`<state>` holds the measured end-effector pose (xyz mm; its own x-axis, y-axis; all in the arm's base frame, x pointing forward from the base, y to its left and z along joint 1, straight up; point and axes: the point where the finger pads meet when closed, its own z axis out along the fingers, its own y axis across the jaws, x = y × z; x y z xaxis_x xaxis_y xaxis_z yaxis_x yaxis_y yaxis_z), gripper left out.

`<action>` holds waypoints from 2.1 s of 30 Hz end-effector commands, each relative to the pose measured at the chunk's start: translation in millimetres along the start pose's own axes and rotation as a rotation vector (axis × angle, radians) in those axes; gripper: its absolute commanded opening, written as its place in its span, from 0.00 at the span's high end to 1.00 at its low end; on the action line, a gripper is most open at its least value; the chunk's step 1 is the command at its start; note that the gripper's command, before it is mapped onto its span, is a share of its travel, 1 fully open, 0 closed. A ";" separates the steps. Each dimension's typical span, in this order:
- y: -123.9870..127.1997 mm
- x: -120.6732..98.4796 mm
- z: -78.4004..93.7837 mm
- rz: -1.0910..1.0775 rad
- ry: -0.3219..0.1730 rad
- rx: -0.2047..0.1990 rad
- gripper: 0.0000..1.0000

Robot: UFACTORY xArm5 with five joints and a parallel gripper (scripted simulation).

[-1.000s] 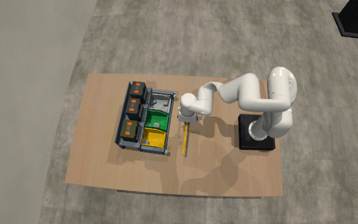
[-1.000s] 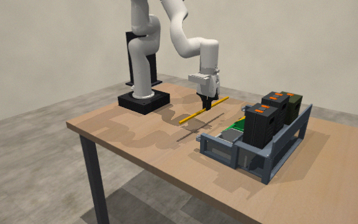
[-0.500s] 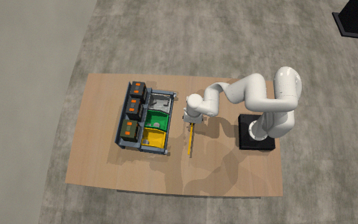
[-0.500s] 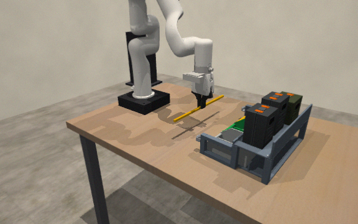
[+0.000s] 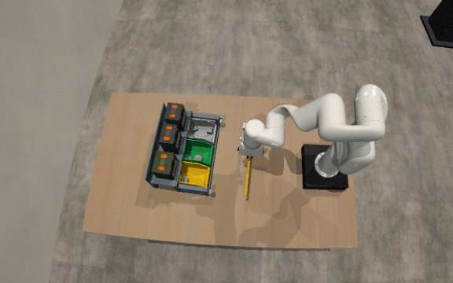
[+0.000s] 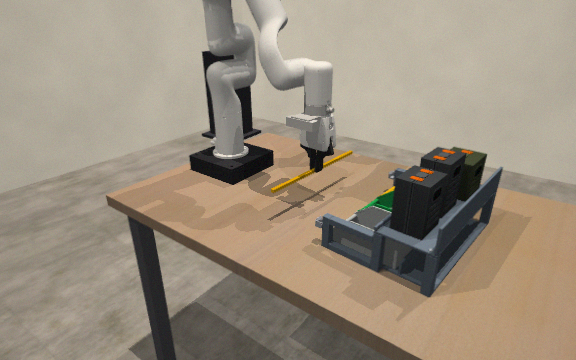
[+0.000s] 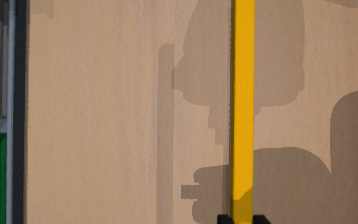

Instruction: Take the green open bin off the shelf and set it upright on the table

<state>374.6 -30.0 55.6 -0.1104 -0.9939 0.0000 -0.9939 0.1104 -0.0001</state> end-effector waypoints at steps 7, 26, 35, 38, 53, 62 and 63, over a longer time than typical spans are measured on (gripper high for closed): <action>20.9 -0.1 -1.7 0.000 0.006 0.005 1.00; 58.2 -0.1 -1.6 0.000 0.006 0.005 1.00; 72.3 -0.1 -1.5 0.000 0.006 0.005 1.00; 72.3 -0.1 -1.6 0.000 0.006 0.005 1.00; 72.3 -0.1 -1.6 0.000 0.006 0.005 1.00; 72.2 0.0 9.6 0.000 0.006 0.005 1.00; 72.2 0.0 10.8 0.000 0.006 0.005 1.00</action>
<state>301.0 -21.9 48.7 -0.1105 -0.9939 0.0000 -0.9939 0.1105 -0.0002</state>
